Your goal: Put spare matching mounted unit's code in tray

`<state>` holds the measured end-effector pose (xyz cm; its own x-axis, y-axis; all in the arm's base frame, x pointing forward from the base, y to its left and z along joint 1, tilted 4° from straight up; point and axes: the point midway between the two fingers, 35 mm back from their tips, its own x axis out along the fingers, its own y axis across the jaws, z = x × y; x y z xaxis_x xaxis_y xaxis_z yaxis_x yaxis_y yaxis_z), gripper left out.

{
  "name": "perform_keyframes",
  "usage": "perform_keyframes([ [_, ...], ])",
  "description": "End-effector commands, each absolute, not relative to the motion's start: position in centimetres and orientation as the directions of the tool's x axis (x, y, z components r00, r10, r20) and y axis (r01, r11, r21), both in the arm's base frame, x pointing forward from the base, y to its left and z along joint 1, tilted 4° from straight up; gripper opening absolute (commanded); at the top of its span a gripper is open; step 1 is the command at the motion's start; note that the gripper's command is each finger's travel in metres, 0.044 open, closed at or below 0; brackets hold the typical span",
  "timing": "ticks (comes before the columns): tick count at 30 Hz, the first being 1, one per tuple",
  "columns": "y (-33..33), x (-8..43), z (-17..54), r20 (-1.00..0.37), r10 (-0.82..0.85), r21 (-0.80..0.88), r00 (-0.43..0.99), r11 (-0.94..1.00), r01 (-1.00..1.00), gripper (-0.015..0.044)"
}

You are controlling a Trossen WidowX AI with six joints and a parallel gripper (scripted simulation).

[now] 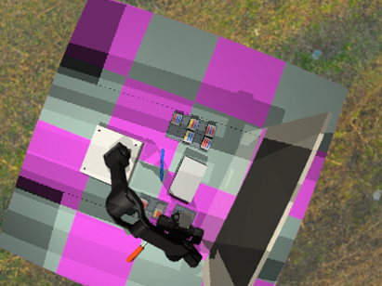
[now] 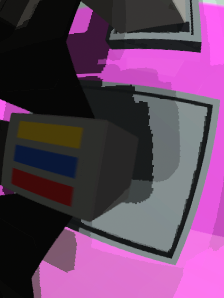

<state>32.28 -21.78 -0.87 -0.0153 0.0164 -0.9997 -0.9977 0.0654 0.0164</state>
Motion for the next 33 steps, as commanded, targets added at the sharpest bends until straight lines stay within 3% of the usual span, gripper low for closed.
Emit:
perform_keyframes([
  [1, -21.8, 32.3, -0.8, -1.0, 0.016, 0.016, -0.015, 0.065, -0.998, 0.0131],
  [13, -21.8, 32.3, -0.8, -1.0, 0.016, 0.016, -0.015, 0.065, -0.998, 0.044],
  [21, -21.9, 32.4, 9.4, -1.0, 0.017, 0.02, -0.019, 0.059, -0.998, 0.044],
  [33, -22.0, 32.6, 9.5, -1.0, 0.009, 0.005, -0.004, 0.066, -0.998, 0.044],
])
